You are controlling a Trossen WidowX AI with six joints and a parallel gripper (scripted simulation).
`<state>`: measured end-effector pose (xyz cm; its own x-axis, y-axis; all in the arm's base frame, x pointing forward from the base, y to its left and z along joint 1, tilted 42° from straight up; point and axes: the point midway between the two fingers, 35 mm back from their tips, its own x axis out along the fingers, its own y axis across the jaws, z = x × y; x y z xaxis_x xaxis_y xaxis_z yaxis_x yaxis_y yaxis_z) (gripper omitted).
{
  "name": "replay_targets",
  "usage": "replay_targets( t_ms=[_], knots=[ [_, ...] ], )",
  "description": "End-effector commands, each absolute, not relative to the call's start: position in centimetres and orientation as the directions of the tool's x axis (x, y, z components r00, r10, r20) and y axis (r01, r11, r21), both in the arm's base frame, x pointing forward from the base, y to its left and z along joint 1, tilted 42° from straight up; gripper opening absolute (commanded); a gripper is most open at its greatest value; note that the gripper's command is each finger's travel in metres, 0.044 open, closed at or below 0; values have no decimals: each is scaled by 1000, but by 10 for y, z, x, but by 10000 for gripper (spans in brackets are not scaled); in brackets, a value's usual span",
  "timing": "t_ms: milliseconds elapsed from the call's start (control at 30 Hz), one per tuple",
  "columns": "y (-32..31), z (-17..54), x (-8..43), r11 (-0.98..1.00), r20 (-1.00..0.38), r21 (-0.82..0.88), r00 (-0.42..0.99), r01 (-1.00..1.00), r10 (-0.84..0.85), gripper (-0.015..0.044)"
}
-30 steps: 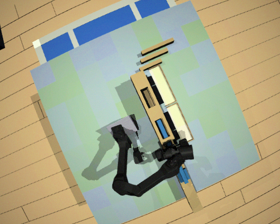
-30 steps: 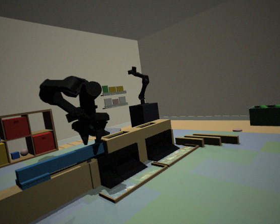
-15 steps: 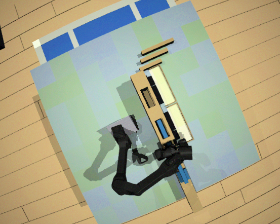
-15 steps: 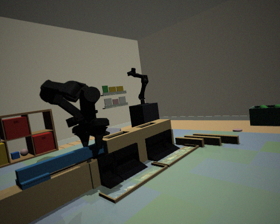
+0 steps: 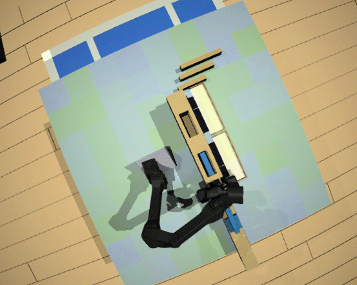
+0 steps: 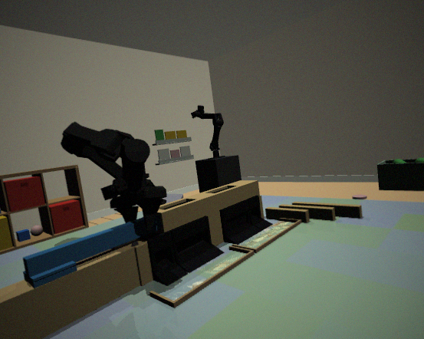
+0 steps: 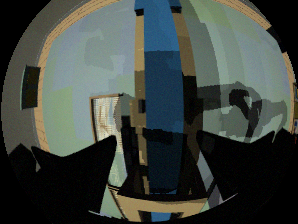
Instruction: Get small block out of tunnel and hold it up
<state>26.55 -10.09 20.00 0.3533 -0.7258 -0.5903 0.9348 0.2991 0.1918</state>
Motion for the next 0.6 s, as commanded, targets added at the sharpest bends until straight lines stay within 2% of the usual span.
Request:
replay_targets(
  t_ms=[0,267,433,500,567],
  knots=[
    [-101,201,266,297,-590,194,353,935,-726,309],
    [-101,201,266,297,-590,194,353,935,-726,99],
    [-101,201,266,297,-590,194,353,935,-726,65],
    [-102,202,266,297,-590,194,353,935,-726,13],
    [-104,204,266,296,-592,193,352,935,-725,0]
  ],
)
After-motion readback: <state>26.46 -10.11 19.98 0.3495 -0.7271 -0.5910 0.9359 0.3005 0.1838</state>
